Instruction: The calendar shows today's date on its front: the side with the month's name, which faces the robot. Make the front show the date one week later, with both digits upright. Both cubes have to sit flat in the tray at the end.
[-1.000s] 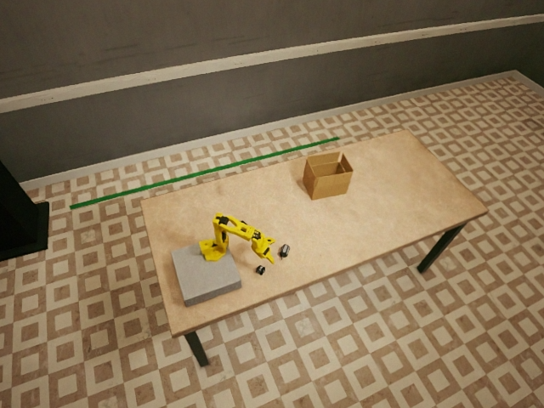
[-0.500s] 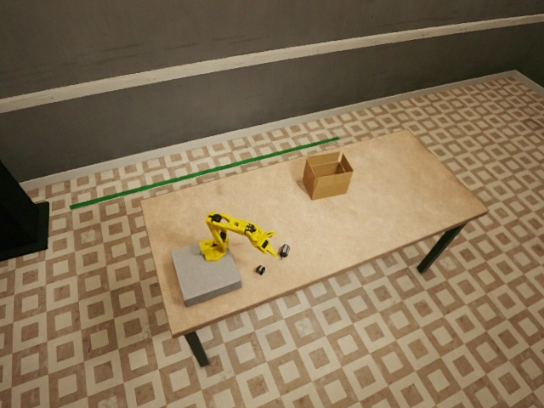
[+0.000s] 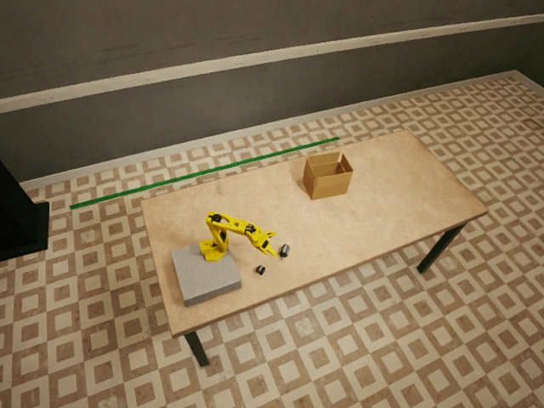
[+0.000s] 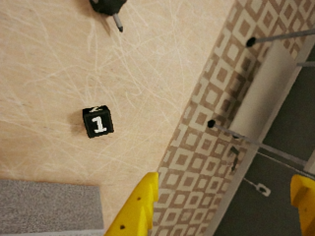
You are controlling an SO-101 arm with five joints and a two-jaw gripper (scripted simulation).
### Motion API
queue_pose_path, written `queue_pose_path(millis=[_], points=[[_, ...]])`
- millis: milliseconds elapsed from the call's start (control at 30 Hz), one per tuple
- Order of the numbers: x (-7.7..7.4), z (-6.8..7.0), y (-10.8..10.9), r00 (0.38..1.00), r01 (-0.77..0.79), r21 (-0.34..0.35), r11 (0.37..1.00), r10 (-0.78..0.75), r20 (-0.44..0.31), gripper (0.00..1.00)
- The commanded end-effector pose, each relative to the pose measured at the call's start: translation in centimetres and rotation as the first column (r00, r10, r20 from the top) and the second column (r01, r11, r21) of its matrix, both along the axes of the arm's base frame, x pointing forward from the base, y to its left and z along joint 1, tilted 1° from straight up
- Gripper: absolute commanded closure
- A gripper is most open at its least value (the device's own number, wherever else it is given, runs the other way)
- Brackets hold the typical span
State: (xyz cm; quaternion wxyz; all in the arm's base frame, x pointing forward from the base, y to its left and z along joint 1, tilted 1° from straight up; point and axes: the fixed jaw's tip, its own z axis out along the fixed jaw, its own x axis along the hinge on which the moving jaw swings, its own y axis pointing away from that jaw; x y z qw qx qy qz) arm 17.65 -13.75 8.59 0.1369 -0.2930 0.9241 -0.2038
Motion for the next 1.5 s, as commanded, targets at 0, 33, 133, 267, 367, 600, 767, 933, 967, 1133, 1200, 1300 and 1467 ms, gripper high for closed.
queue_pose_path(millis=[0,33,133,267,367,600,767,933,967,1133,1200,1300,1467], points=[[0.0,-0.5,0.0,1.000,0.007,0.002,1.000,-0.007,0.006,0.65],[0.0,-0.5,0.0,1.000,0.007,0.002,1.000,-0.007,0.006,0.65],[0.0,-0.7,0.1,1.000,0.009,0.003,1.000,-0.009,0.007,0.65],[0.0,-1.1,0.1,1.000,0.014,0.006,1.000,-0.014,0.009,0.65],[0.1,-1.3,0.1,1.000,0.016,0.007,1.000,-0.016,0.011,0.65],[0.1,-1.5,0.1,1.000,0.017,0.008,1.000,-0.017,0.011,0.65],[0.0,-1.6,0.2,1.000,0.017,0.014,1.000,-0.017,0.003,0.65],[-0.3,-3.0,0.4,0.998,0.019,0.057,0.998,-0.016,-0.054,0.65],[-0.4,-3.5,0.5,0.997,0.020,0.071,0.997,-0.015,-0.072,0.65],[-1.3,-6.1,1.2,0.982,0.033,0.157,0.987,-0.003,-0.187,0.65],[-1.3,-6.1,1.2,0.982,0.033,0.157,0.987,-0.003,-0.187,0.65],[-2.1,-7.6,1.8,0.967,0.046,0.210,0.977,0.009,-0.256,0.65],[-3.1,-9.5,2.7,0.939,0.068,0.273,0.959,0.031,-0.342,0.65]])
